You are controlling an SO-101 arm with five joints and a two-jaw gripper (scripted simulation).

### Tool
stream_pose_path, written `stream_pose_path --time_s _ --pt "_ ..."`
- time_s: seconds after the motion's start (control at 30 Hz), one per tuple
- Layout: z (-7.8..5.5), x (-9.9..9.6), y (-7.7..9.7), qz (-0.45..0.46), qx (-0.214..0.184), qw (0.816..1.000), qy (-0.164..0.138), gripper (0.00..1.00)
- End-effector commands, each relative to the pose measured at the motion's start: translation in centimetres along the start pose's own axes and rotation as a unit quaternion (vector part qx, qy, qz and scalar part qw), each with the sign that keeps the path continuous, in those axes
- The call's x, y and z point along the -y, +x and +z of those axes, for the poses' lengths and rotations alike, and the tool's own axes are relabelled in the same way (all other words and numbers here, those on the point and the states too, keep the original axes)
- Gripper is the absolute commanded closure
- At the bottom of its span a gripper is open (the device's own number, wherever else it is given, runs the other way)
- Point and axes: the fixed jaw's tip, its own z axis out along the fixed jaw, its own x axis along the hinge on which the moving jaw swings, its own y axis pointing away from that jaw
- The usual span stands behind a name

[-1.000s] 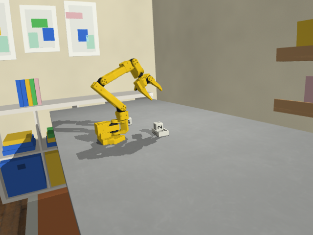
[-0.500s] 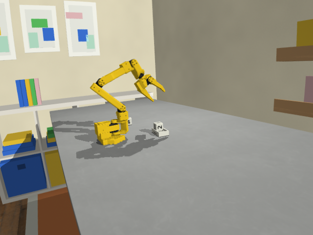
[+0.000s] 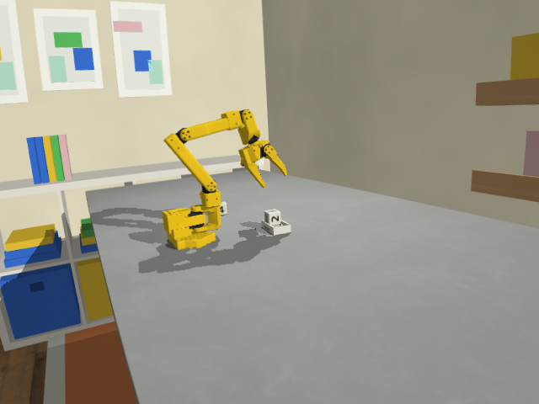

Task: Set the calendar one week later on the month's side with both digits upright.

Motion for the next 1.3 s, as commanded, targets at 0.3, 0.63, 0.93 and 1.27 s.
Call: stream_pose_path --time_s 0.3,0.63,0.93,1.27 --pt "2.7 -1.3 0.1 0.008 0.006 0.993 -0.114 0.65" --pt "2.8 -1.3 0.1 0.008 0.006 0.993 -0.116 0.65" --pt "2.8 -1.3 0.1 0.008 0.006 0.993 -0.116 0.65" --pt "3.0 -1.8 0.3 0.02 0.005 0.991 -0.13 0.65"
